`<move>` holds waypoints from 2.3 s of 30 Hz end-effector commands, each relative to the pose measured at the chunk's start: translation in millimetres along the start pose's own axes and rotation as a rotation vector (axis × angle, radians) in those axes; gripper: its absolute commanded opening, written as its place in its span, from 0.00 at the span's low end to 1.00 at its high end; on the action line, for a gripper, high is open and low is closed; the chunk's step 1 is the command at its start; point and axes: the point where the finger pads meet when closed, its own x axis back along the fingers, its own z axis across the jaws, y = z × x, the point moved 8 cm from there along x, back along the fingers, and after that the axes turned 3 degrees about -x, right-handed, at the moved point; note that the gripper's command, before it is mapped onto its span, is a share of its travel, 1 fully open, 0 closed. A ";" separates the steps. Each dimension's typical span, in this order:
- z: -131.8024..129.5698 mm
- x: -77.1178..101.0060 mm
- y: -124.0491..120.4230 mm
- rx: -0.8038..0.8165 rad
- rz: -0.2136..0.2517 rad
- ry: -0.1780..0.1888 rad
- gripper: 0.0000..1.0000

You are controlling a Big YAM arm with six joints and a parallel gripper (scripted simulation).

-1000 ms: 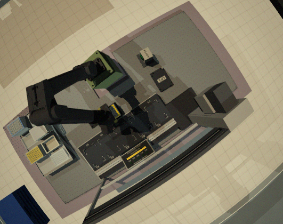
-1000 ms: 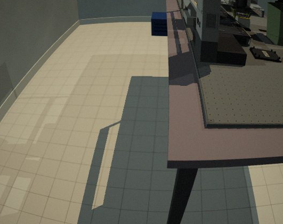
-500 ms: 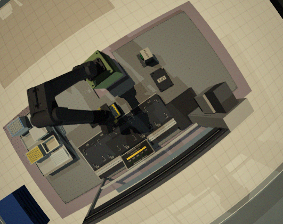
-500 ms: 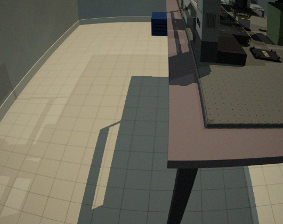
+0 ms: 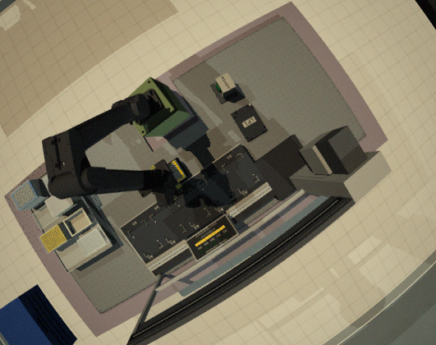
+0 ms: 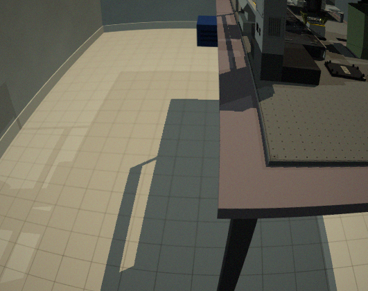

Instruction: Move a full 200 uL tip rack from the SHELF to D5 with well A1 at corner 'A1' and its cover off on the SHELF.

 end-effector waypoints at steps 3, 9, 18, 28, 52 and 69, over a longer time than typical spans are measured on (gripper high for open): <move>5.1 1.8 1.9 -0.002 -0.005 0.016 0.00; 5.1 1.8 1.9 -0.002 -0.005 0.016 1.00; 5.1 1.8 1.9 -0.002 -0.005 0.016 1.00; 5.1 1.8 1.9 -0.002 -0.005 0.016 1.00; 3.0 15.8 -1.6 0.001 -0.002 0.016 1.00; 3.7 40.7 -1.2 0.000 -0.004 0.017 1.00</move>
